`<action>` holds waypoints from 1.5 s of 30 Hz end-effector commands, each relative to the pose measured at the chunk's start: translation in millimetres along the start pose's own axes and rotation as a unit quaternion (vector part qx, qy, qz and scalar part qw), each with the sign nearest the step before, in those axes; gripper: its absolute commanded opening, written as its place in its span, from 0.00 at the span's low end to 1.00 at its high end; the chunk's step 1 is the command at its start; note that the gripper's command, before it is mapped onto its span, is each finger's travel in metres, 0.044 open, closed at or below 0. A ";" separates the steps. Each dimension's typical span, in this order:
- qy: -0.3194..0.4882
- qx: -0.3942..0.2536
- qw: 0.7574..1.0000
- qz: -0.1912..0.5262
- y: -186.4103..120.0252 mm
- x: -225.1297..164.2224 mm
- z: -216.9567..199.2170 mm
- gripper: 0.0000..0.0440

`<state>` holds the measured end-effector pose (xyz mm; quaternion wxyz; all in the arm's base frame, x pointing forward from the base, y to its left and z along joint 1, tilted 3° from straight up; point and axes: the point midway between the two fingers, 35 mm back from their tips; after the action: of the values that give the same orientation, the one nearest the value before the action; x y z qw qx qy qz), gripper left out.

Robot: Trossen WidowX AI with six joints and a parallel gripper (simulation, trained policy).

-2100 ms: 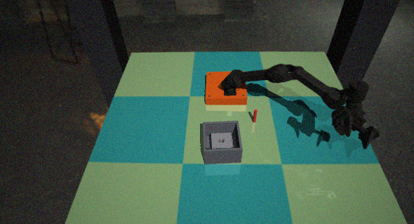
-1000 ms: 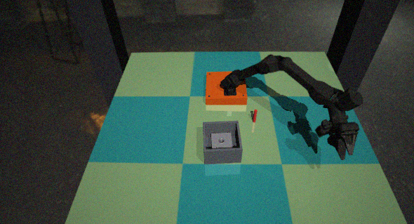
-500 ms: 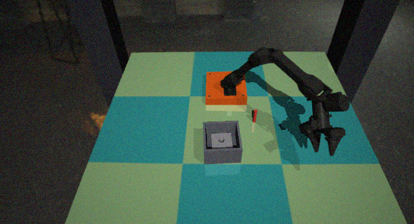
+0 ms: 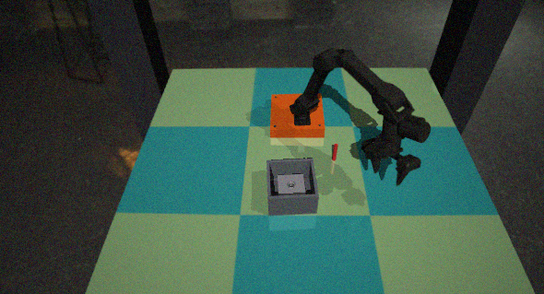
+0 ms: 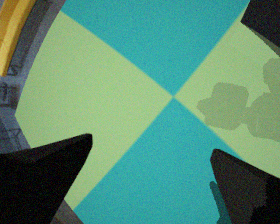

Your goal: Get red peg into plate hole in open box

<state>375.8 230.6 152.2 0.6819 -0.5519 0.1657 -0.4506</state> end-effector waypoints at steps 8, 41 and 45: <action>-0.048 -0.126 0.989 0.065 -27.1 2.5 -105.0 1.00; 0.012 -0.201 0.973 0.114 37.5 -40.0 -246.2 0.99; 0.023 -0.203 0.972 0.116 44.7 -44.0 -253.3 0.84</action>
<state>192.2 112.8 22.5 0.6018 -0.6479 0.3233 -0.3372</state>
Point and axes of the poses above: the point midway between the two fingers, 35 mm back from their tips, its own y axis out along the fingers, its own z axis across the jaws, x = y × z, and after that the axes turned 8 degrees about -y, right-handed
